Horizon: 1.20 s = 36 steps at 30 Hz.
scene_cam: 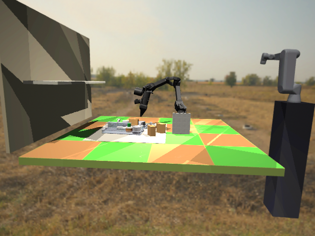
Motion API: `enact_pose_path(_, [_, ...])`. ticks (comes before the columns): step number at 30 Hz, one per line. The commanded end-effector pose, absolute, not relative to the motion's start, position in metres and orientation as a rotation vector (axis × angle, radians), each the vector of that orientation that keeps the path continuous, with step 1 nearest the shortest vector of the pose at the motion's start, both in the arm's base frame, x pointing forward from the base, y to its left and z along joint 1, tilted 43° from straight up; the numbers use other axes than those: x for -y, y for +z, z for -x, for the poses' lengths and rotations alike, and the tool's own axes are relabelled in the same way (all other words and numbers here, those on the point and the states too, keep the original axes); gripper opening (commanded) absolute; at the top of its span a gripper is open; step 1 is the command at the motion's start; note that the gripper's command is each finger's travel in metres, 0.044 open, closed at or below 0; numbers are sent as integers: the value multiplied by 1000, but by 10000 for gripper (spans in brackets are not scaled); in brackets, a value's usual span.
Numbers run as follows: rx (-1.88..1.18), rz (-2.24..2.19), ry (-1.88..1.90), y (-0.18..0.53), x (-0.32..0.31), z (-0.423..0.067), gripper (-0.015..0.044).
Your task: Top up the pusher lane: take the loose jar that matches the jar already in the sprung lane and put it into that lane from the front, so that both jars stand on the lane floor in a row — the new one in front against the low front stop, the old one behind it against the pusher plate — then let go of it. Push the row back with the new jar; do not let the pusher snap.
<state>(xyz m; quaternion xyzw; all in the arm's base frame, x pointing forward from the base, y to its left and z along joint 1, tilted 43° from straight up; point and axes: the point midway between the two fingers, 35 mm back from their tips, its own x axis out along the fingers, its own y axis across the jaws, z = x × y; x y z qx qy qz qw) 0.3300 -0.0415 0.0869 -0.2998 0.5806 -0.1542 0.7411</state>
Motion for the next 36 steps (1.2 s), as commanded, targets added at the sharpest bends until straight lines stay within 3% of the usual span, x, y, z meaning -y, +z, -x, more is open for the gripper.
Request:
enact_pose_path(1, [-1443,599,-495,62,18,-263,440])
enact_pose_path(4, [-1470,597,-551,61,14,-247,440])
enact_pose_path(36, [-1468,598,-553,23,46,-250,440])
